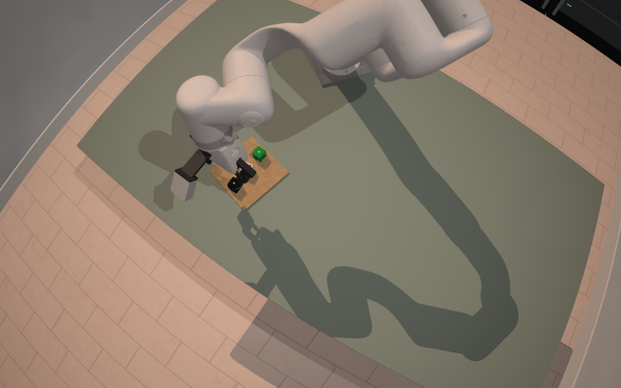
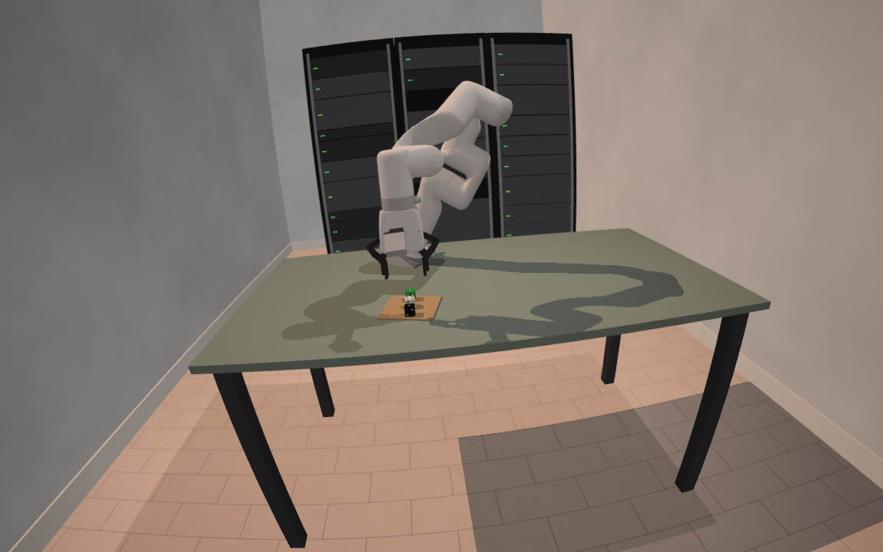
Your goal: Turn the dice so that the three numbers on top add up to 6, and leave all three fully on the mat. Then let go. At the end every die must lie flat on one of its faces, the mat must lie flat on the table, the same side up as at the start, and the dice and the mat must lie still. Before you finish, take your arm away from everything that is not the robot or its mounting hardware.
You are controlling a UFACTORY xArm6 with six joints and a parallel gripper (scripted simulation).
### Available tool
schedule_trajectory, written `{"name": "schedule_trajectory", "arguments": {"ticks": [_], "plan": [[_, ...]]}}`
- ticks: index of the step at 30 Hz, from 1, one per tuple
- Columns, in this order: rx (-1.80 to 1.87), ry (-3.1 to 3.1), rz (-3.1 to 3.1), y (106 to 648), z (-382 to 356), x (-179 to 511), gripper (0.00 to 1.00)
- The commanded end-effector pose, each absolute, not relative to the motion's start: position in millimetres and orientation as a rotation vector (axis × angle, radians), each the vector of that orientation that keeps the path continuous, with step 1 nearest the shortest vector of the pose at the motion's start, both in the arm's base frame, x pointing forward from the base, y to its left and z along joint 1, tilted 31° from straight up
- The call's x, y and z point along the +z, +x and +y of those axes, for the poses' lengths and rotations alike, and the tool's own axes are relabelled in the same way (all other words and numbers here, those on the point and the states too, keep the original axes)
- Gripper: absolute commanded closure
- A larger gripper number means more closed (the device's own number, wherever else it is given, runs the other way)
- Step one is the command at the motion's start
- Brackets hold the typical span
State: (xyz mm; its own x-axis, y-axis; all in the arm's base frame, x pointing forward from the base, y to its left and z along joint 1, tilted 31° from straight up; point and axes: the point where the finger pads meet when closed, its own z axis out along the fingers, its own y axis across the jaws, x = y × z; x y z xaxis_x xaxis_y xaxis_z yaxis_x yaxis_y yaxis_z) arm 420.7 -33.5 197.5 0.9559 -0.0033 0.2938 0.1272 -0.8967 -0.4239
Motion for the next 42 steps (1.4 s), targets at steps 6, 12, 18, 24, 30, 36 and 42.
{"name": "schedule_trajectory", "arguments": {"ticks": [6, 12, 18, 24, 30, 36, 42], "plan": [[-0.405, -2.657, -0.089, 422, -34, 199, 0.00], [-0.405, -2.657, -0.089, 420, -37, 205, 0.00], [-0.405, -2.657, -0.089, 416, -44, 218, 0.00], [-0.405, -2.657, -0.089, 408, -57, 243, 0.00], [-0.405, -2.657, -0.089, 401, -67, 264, 0.00], [-0.405, -2.657, -0.089, 400, -70, 269, 0.00], [-0.405, -2.657, -0.089, 399, -71, 270, 0.00]]}}
